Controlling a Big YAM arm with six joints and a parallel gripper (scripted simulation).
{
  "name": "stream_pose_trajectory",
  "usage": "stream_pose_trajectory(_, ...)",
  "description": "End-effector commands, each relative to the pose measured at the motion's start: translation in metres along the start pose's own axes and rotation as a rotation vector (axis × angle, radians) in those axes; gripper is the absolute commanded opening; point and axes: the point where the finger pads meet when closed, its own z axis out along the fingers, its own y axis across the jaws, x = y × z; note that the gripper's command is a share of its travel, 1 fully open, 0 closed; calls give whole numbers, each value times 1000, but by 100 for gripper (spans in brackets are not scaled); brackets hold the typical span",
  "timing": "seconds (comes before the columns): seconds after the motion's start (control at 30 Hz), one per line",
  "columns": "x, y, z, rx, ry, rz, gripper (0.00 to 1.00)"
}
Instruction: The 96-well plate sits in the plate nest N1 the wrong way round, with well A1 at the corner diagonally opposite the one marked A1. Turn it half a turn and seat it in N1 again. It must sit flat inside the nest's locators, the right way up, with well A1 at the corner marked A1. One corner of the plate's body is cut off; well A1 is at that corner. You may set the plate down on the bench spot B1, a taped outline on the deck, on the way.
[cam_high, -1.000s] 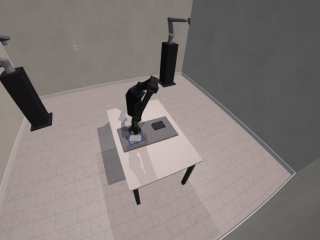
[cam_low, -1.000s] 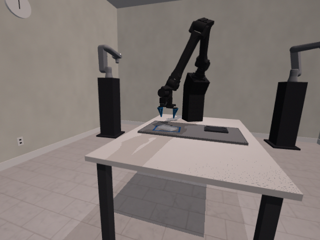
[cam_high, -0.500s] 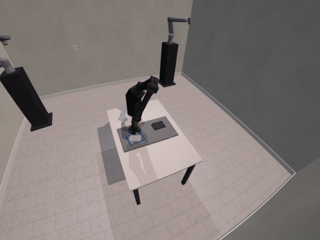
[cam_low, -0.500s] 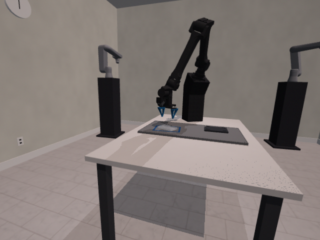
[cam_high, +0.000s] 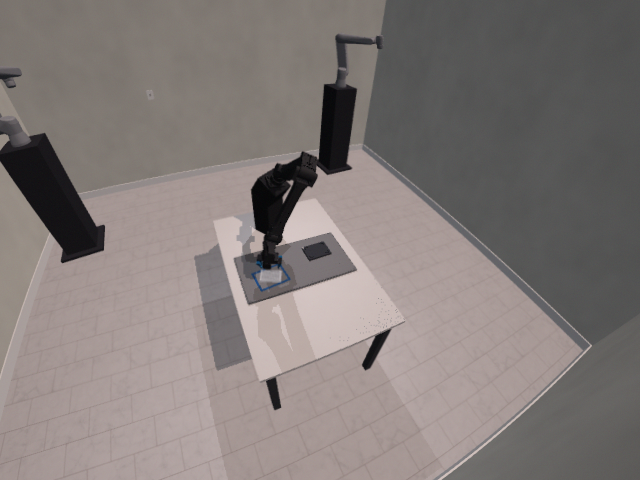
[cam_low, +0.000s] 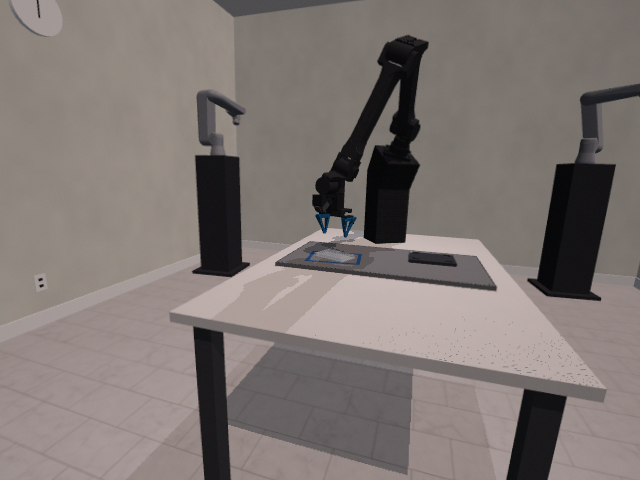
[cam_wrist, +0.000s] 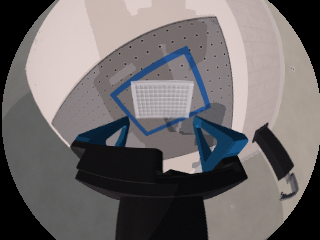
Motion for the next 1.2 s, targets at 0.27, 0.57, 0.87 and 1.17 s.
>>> stream_pose_trajectory(0.27, 10, -3, 6, 2, 29, 20, 100)
stream_pose_trajectory(0.57, 10, -3, 6, 6, 28, 224, 100)
stream_pose_trajectory(0.87, 10, -3, 6, 10, 27, 524, 100)
stream_pose_trajectory(1.17, 10, -3, 6, 14, 26, 758, 100)
